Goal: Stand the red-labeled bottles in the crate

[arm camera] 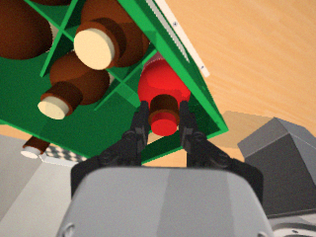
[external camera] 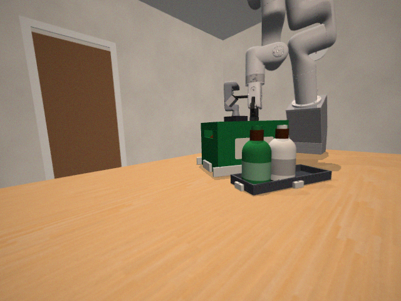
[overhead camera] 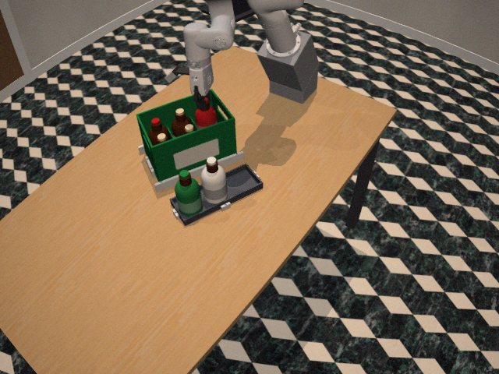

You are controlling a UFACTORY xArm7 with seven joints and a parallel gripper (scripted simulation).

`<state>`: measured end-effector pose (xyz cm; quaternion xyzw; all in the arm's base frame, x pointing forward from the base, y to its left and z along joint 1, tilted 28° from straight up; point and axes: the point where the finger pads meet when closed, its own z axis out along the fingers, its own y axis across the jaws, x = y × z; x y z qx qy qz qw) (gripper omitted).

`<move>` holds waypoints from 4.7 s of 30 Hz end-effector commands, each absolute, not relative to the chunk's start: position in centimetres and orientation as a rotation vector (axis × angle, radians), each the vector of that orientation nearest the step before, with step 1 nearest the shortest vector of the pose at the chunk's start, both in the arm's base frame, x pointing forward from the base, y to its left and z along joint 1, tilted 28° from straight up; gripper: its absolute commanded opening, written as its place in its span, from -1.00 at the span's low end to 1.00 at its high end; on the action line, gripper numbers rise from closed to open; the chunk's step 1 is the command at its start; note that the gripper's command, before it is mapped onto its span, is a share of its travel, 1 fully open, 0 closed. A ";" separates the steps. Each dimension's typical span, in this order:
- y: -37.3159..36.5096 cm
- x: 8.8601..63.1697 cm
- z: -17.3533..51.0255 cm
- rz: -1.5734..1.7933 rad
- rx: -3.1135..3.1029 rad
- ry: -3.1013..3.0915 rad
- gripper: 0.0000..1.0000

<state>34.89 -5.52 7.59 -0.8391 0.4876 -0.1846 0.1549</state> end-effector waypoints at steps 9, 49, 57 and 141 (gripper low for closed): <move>-5.5 35.2 7.1 -0.534 -2.400 1.395 -1.00; -5.4 35.6 6.4 -0.534 -2.400 1.396 -1.00; -5.4 35.6 6.4 -0.534 -2.400 1.396 -1.00; -5.7 34.0 9.4 -0.534 -2.400 1.395 0.30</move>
